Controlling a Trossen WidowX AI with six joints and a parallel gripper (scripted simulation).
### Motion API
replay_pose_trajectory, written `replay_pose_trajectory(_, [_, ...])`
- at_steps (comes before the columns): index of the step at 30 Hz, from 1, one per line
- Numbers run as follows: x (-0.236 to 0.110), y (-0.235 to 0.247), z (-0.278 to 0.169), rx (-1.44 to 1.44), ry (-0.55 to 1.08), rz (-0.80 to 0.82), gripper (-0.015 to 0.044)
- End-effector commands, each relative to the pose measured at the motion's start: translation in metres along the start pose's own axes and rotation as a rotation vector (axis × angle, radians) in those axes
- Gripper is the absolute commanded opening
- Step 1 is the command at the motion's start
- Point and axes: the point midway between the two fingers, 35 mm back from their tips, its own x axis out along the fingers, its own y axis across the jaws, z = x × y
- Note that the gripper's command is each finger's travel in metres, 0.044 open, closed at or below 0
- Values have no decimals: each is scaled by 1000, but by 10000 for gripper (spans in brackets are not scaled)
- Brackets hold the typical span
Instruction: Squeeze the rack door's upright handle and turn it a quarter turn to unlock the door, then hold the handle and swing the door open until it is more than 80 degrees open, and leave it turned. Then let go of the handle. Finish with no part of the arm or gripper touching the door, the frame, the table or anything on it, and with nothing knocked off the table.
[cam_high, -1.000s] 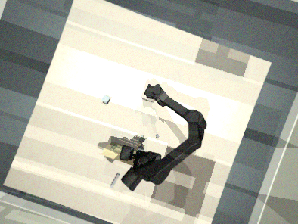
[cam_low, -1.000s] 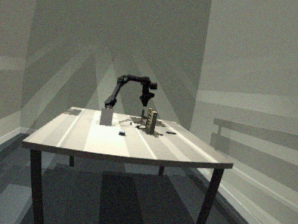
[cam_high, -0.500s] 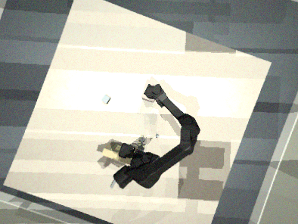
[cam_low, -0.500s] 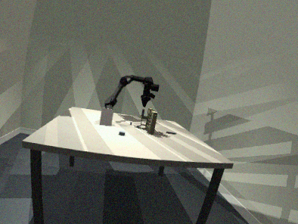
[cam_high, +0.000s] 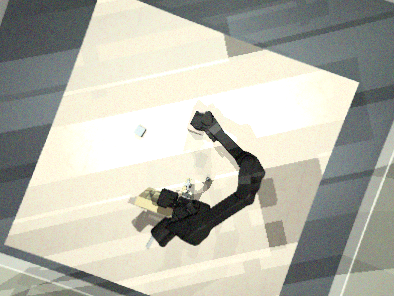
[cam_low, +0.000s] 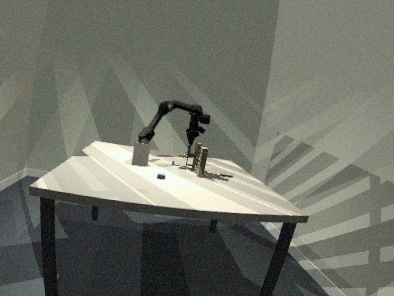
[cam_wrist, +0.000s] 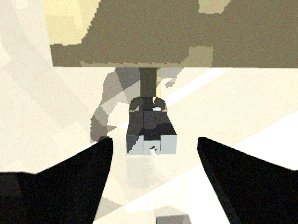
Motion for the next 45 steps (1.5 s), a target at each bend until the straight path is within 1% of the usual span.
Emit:
replay_pose_trajectory(1, [9,2,0,4,0,6,285])
replay_pose_trajectory(26, [47,3,-2,3,0,10,285])
replay_pose_trajectory(34, [47,3,-2,3,0,10,75])
replay_pose_trajectory(43, [47,3,-2,3,0,10,15])
replay_pose_trajectory(45, [47,3,-2,3,0,10,13])
